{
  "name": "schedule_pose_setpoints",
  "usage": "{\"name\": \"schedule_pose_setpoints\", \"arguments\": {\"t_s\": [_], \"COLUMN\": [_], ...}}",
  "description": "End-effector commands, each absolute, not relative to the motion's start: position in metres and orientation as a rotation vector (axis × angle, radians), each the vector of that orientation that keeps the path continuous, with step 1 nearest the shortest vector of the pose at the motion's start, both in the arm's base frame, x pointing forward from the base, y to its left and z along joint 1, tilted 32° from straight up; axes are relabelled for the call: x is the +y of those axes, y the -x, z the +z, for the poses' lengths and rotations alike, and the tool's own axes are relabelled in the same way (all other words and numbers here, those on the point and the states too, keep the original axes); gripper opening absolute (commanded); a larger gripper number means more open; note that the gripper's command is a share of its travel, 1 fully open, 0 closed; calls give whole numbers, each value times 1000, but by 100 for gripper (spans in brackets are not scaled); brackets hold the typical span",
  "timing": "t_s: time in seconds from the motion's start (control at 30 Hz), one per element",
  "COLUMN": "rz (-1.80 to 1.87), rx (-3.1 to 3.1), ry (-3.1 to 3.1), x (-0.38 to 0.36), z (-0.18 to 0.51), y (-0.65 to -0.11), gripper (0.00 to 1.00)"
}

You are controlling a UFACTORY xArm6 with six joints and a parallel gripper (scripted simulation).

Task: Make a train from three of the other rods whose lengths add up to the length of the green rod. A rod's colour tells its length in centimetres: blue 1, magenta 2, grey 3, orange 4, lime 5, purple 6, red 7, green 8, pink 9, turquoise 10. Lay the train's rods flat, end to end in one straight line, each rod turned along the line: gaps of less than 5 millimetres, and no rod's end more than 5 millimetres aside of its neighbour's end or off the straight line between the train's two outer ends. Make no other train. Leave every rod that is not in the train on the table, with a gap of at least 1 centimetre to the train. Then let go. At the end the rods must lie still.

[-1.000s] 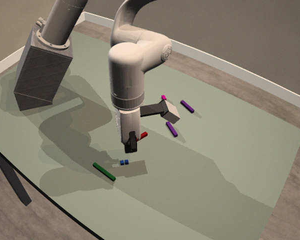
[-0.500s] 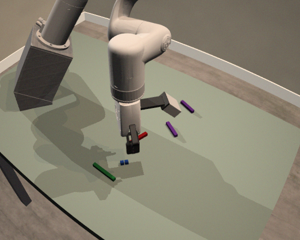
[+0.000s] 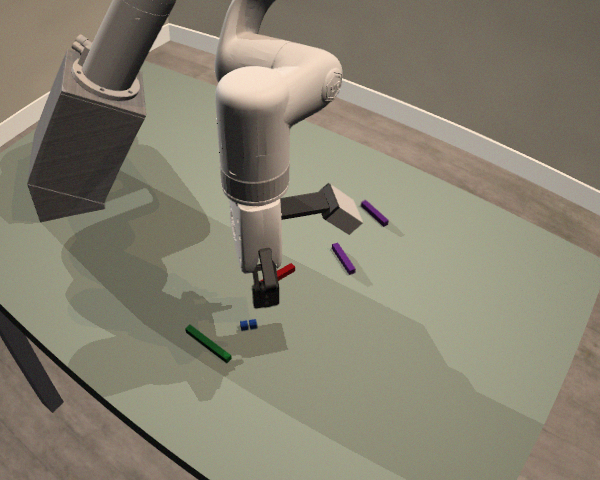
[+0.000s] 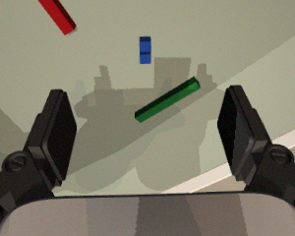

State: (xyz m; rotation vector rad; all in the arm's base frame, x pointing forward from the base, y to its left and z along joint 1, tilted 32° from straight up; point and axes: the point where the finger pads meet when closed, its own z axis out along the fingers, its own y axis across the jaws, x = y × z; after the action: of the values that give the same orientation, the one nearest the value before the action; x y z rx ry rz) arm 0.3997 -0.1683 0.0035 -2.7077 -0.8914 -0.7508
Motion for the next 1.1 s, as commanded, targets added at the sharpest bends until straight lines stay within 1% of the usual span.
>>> {"name": "schedule_pose_setpoints", "arguments": {"t_s": [0.0,0.13,0.43,0.47,1.07], "rz": [-758,-782,-801,-809,-842], "rx": [-935,-1160,-1383,-1485,-2063], "ry": [2702,2654,2588,2552,2262], "x": [-167,-154,-141,-135,-98], "z": [5,11,16,18,32], "y": [-402,-409,-416,-419,-434], "gripper": [100,100,100,100,100]}}
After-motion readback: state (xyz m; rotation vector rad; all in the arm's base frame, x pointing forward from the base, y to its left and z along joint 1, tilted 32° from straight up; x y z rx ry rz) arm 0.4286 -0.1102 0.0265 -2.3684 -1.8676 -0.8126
